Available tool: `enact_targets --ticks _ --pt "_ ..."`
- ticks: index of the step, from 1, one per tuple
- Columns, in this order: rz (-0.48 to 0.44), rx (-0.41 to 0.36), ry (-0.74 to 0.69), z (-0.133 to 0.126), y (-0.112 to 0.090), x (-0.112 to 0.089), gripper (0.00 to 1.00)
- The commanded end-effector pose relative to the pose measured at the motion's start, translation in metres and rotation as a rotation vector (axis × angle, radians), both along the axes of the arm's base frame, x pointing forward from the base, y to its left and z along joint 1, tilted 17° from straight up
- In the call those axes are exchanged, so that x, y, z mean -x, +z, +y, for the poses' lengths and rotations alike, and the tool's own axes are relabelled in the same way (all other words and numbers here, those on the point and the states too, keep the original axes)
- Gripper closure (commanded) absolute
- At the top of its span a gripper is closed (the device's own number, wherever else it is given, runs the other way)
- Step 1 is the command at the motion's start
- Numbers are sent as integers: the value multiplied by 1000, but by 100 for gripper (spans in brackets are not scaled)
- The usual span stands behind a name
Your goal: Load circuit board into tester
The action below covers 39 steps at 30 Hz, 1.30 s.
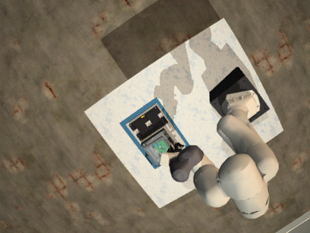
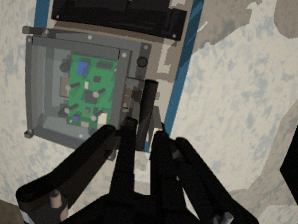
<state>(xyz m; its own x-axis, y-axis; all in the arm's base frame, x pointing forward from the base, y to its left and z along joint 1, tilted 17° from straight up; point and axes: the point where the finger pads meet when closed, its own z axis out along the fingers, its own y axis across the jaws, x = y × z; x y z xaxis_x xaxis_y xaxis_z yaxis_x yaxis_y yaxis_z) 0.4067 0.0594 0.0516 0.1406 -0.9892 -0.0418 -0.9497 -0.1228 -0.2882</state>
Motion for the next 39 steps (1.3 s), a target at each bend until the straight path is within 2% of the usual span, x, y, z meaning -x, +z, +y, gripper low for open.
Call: enact_targets --ticks 1,39 --pt "-4 -2 3 1 -4 -1 100" --pt "-4 -6 4 3 -24 -6 100"
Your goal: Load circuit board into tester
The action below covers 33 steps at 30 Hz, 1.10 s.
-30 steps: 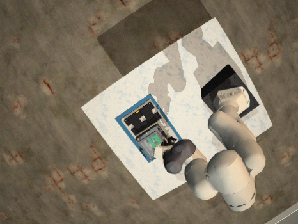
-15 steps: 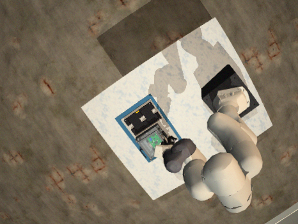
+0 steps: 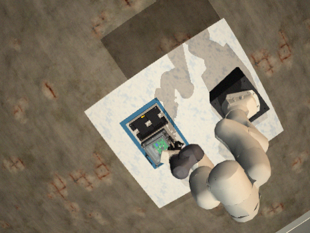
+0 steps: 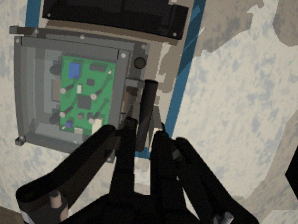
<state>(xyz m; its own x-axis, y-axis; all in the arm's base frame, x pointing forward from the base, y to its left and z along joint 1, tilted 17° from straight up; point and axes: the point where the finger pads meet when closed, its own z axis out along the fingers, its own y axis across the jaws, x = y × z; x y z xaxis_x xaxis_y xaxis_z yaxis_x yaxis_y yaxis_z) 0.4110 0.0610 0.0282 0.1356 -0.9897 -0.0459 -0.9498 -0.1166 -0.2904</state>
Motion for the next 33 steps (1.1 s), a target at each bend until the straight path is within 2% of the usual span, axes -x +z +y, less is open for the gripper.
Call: enact_targets --ticks 1,33 --pt "-2 -2 9 1 -1 -1 100" --pt "-2 1 8 1 -8 -3 100"
